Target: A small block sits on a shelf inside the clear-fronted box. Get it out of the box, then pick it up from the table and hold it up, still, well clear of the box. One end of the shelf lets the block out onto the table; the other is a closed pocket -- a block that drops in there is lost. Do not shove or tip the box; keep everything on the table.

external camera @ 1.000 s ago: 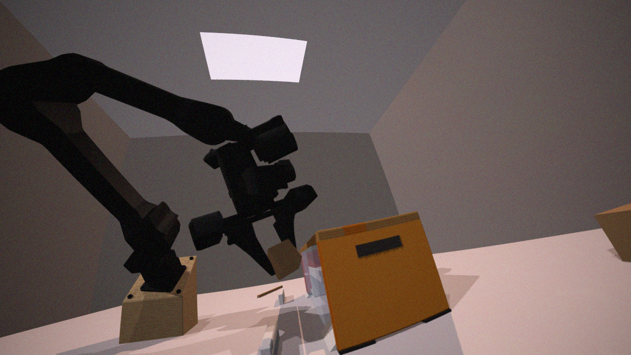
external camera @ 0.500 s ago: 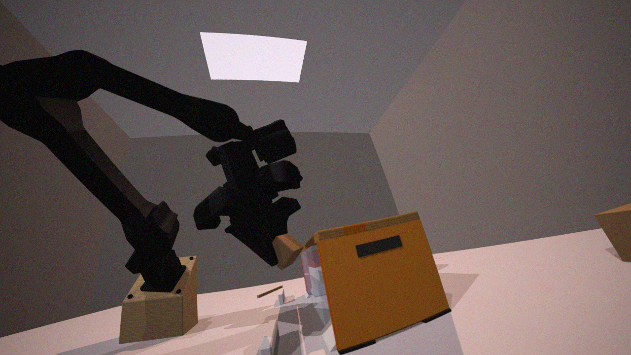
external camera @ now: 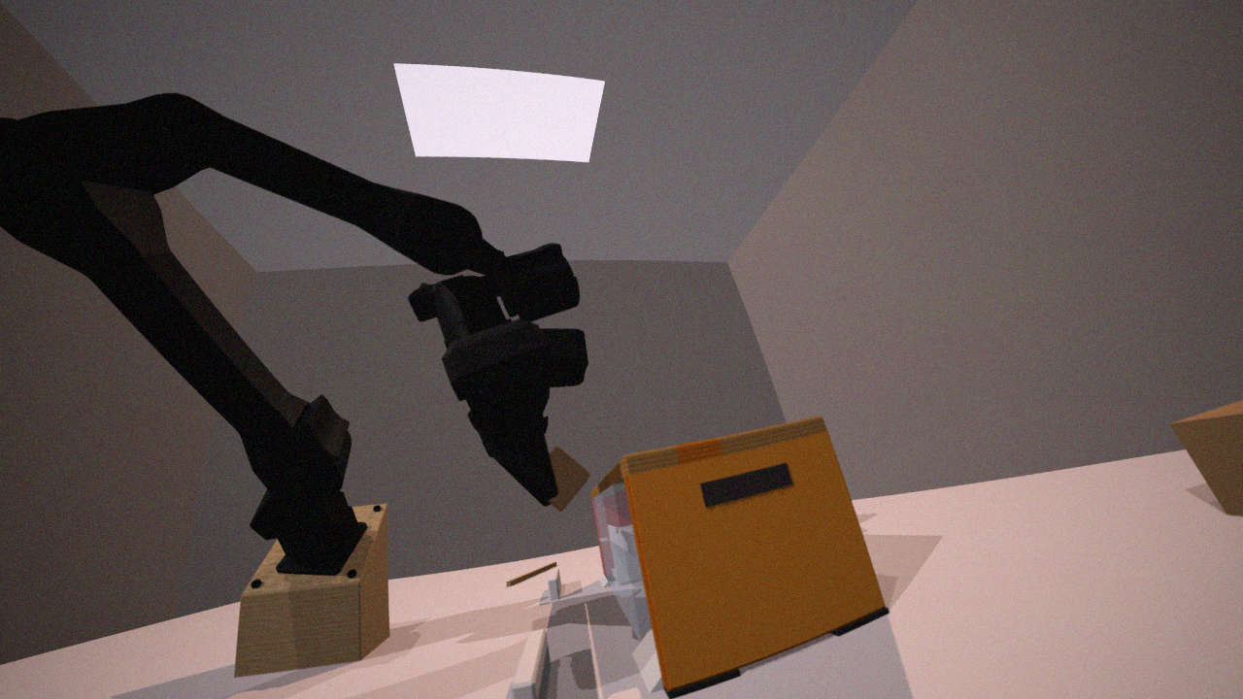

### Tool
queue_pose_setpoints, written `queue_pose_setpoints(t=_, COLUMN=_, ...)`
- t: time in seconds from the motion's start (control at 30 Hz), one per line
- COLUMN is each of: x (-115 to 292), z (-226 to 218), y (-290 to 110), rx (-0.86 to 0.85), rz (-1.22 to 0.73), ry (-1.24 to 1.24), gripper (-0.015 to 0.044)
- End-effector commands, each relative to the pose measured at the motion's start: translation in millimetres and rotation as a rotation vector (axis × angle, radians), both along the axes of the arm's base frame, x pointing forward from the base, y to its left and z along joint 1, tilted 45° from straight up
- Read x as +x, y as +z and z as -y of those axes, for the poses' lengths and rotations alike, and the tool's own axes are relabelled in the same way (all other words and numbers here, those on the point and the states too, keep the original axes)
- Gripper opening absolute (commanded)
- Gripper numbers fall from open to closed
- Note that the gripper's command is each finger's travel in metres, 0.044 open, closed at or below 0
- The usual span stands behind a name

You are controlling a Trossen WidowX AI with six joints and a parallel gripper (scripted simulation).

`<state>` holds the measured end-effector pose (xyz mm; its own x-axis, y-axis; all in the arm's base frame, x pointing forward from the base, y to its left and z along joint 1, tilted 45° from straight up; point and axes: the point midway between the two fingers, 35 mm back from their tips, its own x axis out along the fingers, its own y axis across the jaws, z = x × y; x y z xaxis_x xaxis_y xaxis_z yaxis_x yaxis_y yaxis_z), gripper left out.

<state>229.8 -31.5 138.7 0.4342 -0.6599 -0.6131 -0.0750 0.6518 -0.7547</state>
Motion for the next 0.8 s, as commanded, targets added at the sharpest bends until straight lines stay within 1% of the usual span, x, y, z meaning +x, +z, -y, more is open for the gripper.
queue_pose_setpoints(t=0.0, x=0.6, z=-4.1, y=3.3, rx=-0.098, rz=-0.123, ry=0.119, gripper=0.0)
queue_pose_setpoints(t=0.77, x=-4.1, z=-21.8, y=11.6, rx=-0.593, rz=-0.768, ry=0.698, gripper=0.0)
